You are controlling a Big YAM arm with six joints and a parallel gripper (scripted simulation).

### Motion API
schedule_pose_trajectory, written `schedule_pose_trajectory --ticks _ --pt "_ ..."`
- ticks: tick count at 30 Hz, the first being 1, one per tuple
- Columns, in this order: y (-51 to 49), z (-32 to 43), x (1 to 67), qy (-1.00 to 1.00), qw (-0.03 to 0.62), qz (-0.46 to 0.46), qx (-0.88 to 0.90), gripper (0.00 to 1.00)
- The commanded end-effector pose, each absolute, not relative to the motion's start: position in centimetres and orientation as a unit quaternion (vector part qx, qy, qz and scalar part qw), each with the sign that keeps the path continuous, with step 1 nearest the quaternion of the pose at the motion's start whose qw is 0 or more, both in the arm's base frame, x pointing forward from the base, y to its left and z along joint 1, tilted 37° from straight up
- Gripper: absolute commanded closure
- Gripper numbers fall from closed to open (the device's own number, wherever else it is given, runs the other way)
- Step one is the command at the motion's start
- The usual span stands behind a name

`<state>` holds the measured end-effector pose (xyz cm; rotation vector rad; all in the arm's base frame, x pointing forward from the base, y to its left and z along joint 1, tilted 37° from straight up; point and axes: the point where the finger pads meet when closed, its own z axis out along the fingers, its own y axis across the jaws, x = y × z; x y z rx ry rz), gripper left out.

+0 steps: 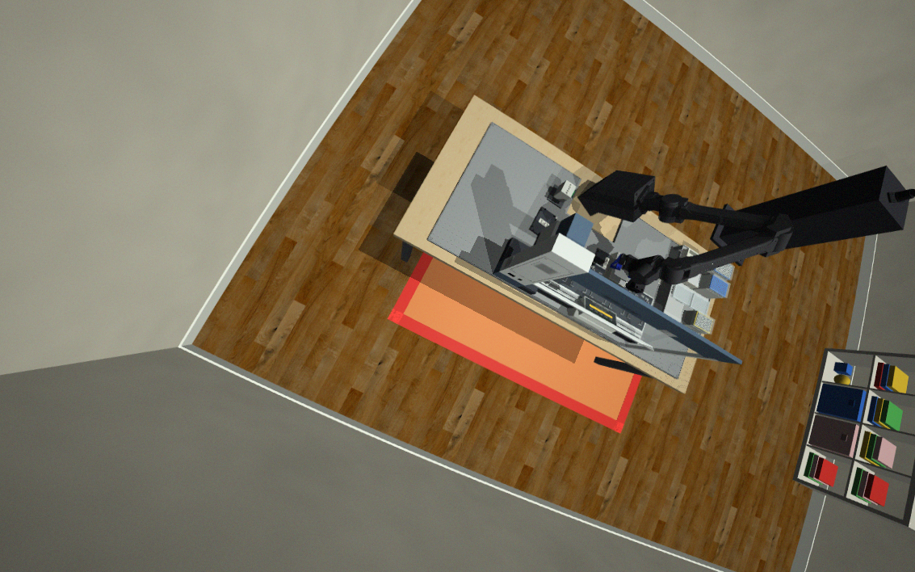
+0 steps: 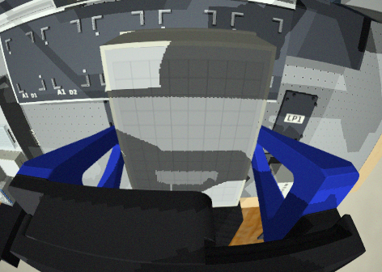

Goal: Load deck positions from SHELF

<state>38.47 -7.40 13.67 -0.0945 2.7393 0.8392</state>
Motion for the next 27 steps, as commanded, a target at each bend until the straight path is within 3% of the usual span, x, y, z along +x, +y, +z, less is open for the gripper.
schedule_pose_trajectory --ticks 1,27 --pt "-7.99 15.01 39.28 0.946 0.152 0.283 -0.03 1.0" --pt "-7.93 15.1 39.4 0.946 0.152 0.283 -0.03 1.0"
